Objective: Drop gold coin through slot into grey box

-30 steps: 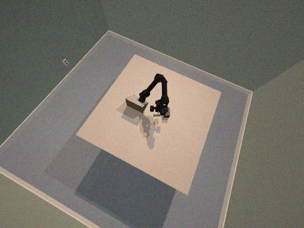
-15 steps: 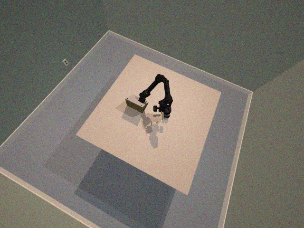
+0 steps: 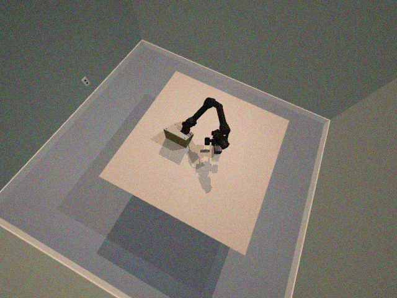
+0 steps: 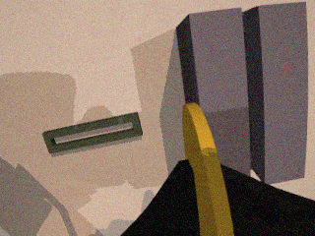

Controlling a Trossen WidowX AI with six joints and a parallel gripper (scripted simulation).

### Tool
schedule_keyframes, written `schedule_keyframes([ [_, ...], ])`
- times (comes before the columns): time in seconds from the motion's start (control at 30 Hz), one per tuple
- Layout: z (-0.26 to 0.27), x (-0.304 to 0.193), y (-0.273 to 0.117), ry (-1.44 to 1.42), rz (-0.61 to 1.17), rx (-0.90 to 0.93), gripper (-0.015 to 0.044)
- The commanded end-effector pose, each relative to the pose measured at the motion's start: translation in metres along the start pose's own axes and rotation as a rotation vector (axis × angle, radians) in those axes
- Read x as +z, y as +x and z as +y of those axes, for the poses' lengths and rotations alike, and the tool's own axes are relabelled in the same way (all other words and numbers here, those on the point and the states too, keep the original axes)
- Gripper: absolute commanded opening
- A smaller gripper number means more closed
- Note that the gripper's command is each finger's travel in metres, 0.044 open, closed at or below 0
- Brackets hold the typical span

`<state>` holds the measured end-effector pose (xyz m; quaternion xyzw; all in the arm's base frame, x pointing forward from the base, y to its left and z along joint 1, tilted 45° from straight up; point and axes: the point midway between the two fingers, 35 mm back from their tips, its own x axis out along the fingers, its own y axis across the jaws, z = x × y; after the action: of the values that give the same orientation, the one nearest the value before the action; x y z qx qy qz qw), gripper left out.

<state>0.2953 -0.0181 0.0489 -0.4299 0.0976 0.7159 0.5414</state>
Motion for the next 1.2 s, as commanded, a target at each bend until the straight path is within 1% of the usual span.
schedule_keyframes([
  [0.0, -0.01, 0.002, -0.001, -0.001, 0.0, -0.006, 0.0],
  [0.43, -0.04, 0.014, 0.001, -0.003, -0.008, -0.009, 0.0],
  [1.17, -0.041, 0.015, 0.0, -0.002, -0.007, -0.004, 0.0],
])
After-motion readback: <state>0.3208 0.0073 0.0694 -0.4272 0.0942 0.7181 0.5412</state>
